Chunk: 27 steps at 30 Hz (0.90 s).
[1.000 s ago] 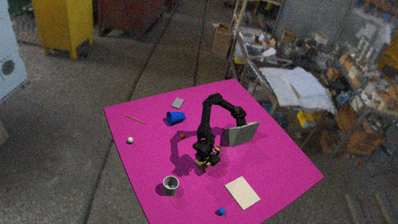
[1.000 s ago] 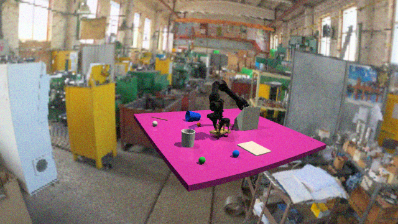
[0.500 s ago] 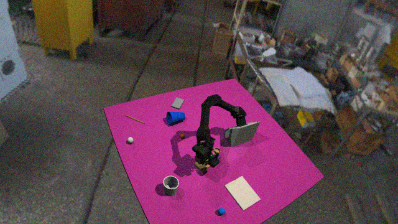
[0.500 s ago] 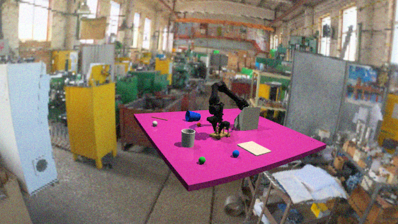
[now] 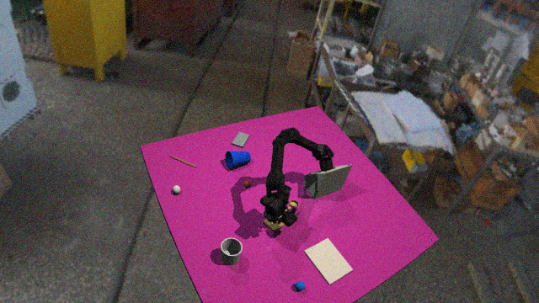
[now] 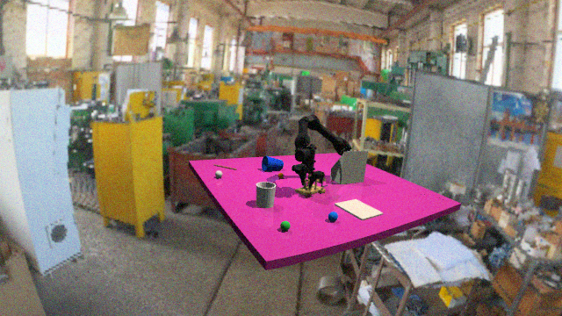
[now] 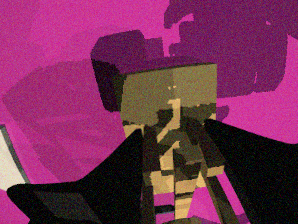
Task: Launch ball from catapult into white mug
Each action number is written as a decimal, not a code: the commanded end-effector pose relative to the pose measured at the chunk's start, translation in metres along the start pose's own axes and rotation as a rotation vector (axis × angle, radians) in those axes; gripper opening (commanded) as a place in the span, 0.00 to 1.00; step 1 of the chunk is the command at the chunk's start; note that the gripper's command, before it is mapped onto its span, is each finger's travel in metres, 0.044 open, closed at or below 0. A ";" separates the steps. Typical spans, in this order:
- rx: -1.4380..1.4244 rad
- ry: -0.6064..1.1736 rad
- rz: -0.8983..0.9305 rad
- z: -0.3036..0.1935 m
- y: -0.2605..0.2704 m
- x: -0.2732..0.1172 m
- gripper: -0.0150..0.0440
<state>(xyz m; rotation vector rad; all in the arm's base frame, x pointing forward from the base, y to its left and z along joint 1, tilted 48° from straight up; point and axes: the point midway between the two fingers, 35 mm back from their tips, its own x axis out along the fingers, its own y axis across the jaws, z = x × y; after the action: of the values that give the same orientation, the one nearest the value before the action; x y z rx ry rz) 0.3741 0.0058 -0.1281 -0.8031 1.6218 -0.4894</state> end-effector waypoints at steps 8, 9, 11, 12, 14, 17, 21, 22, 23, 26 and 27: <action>0.000 -0.003 0.003 0.003 0.001 -0.024 1.00; 0.000 -0.003 0.005 0.004 0.001 -0.041 1.00; -0.001 -0.002 0.007 0.003 0.002 -0.077 1.00; -0.001 -0.001 0.007 0.001 0.002 -0.090 1.00; -0.001 -0.001 0.006 -0.001 0.001 -0.101 1.00; -0.001 -0.001 0.006 -0.001 0.001 -0.101 1.00; -0.015 -0.001 0.000 0.001 0.005 -0.083 1.00; -0.013 -0.003 0.000 0.000 0.004 -0.086 1.00; -0.009 -0.007 -0.001 -0.002 0.003 -0.093 1.00; -0.007 -0.008 -0.001 -0.003 0.002 -0.096 1.00; -0.007 -0.008 -0.001 -0.003 0.002 -0.096 1.00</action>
<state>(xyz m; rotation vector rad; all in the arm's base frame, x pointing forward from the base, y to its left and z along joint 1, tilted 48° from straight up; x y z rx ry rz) 0.3768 0.0721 -0.0700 -0.8176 1.6288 -0.4823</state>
